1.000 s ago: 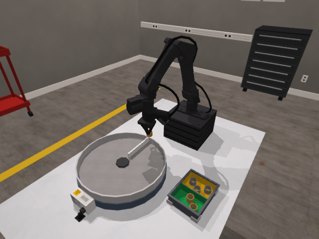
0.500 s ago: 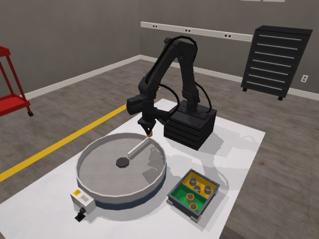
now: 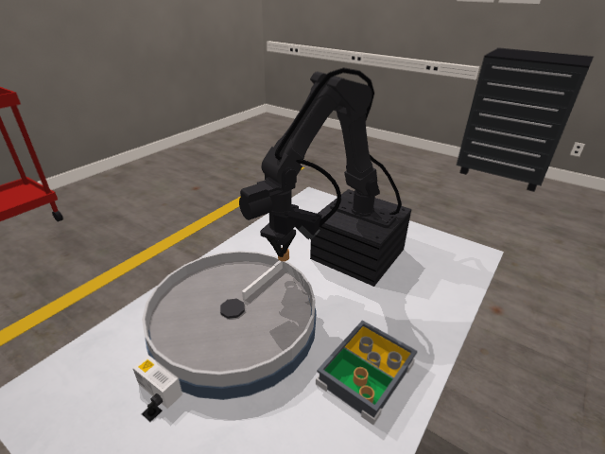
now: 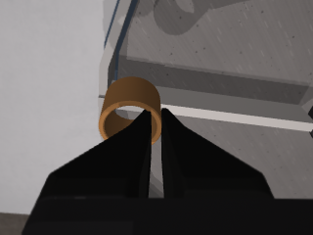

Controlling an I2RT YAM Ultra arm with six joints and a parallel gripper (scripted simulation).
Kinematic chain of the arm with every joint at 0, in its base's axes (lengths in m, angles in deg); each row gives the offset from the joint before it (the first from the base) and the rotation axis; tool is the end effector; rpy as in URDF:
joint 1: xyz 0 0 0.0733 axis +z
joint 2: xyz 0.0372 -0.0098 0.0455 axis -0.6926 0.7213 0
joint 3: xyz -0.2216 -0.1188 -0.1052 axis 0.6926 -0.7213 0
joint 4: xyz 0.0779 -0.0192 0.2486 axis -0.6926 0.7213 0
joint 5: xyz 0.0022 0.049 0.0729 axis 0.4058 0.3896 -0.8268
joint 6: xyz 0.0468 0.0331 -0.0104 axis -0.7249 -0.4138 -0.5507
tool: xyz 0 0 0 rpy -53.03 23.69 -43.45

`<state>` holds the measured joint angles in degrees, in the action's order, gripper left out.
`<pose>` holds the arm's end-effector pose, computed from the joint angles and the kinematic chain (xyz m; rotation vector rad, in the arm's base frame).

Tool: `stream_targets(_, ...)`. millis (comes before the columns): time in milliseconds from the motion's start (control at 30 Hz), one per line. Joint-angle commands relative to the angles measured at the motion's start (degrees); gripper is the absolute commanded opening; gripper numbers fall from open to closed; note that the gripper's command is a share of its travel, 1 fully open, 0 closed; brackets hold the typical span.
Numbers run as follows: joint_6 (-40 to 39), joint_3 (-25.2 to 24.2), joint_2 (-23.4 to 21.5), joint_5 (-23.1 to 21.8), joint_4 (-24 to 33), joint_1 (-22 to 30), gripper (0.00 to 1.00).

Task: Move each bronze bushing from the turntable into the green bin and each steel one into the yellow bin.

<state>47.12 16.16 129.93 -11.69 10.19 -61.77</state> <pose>0.2908 -0.0931 0.1203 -2.3756 2.0543 -0.0073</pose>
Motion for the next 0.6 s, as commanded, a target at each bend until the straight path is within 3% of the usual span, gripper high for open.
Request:
stream_targets(0,-3.0,2.1,0.9,-0.1,1.1,0.8,0.00)
stream_targets(200,-6.2,3.0,0.4,-0.1,1.5,1.4,0.00)
stream_targets(567,-18.7,6.2,3.4,-0.2,2.5,3.8,0.00)
